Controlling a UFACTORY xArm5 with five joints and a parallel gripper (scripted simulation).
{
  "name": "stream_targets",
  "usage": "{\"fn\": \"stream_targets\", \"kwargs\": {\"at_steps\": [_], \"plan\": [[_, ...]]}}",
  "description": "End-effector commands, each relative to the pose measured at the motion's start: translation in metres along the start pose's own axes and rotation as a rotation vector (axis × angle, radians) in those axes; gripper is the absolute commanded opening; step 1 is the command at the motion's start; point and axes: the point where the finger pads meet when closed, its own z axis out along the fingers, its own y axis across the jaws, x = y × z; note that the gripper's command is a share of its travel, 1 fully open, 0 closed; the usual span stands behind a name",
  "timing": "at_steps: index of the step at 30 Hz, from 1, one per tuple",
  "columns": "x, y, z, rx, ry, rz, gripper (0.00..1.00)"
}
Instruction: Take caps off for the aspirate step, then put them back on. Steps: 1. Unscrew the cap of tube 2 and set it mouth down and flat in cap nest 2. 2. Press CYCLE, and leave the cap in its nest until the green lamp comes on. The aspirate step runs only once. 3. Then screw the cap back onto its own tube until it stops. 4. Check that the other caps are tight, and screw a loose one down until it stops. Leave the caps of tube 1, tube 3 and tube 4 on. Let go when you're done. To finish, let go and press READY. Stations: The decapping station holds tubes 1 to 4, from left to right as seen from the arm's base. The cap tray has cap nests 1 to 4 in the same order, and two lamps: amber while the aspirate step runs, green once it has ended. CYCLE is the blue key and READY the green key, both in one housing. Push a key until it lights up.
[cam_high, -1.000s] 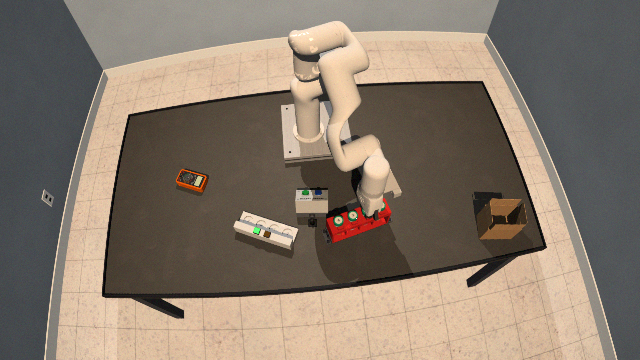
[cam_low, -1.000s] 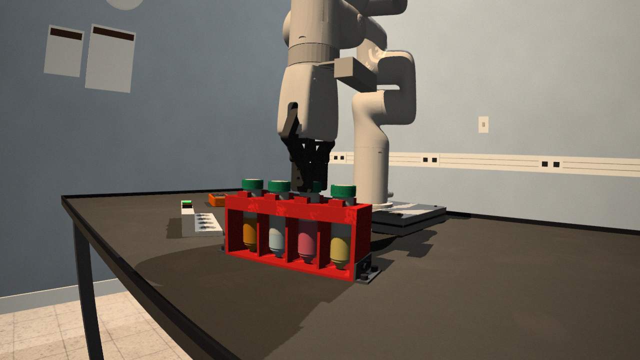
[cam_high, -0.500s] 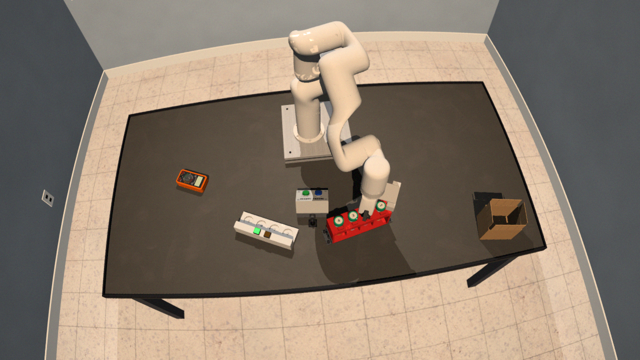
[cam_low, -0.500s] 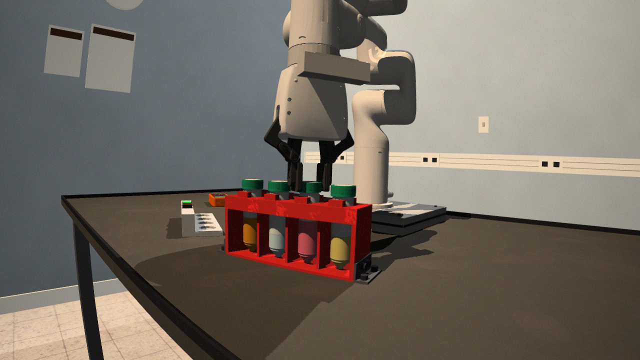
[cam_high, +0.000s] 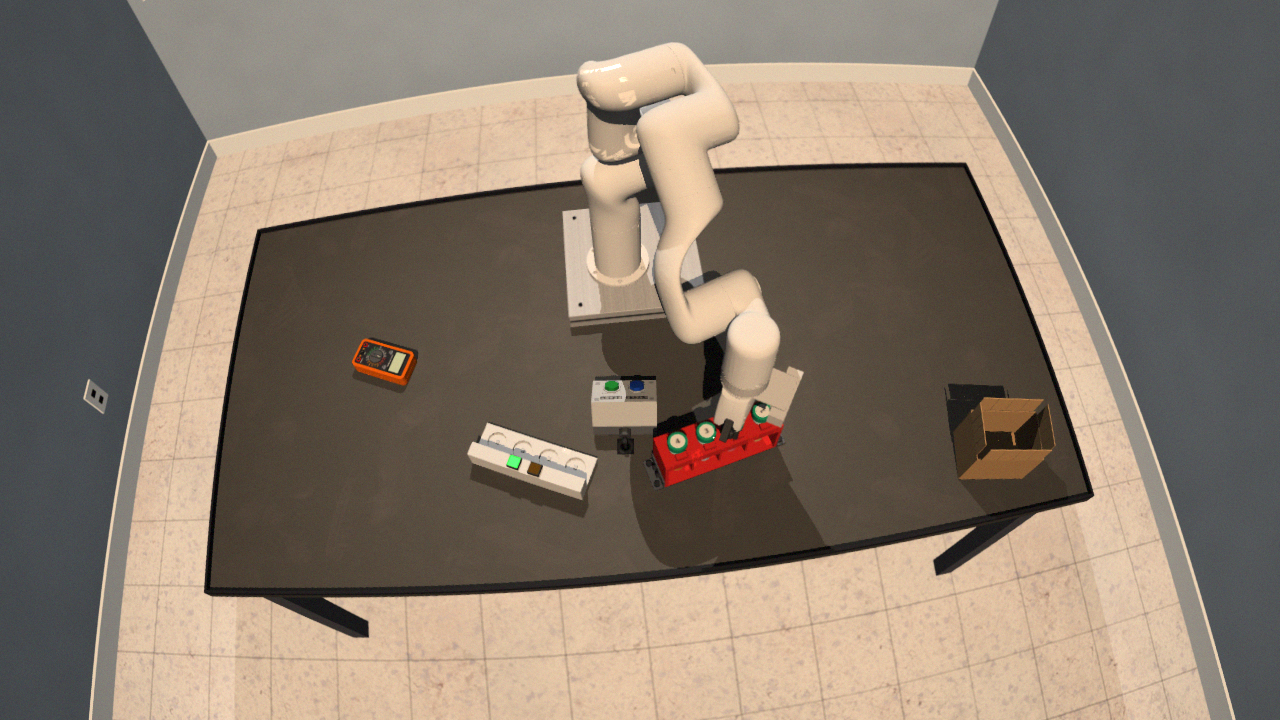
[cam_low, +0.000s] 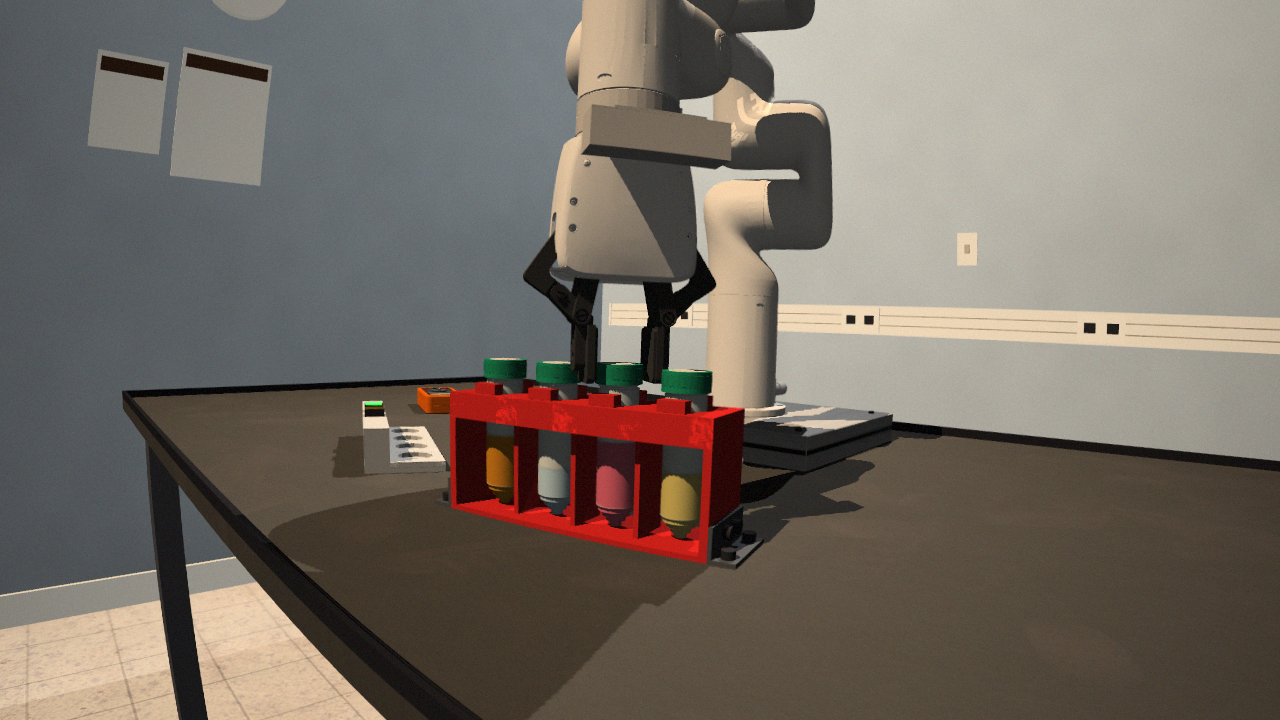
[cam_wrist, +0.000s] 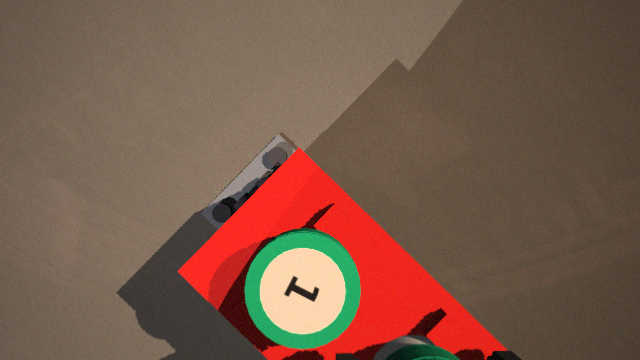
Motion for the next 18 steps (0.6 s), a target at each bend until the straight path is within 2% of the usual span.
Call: {"fn": "stream_targets", "kwargs": {"at_steps": [1, 3, 6, 13, 15, 18], "plan": [[0.0013, 0.0010, -0.0018, -0.003, 0.004, 0.001, 0.46], [0.0013, 0.0010, -0.0018, -0.003, 0.004, 0.001, 0.46], [0.0013, 0.0010, -0.0022, -0.004, 0.004, -0.249, 0.46], [0.0013, 0.0010, -0.0022, -0.004, 0.003, -0.569, 0.46], [0.0013, 0.0010, -0.0022, -0.004, 0.003, -0.569, 0.46], [0.0013, 0.0010, -0.0022, -0.004, 0.003, -0.782, 0.46]]}}
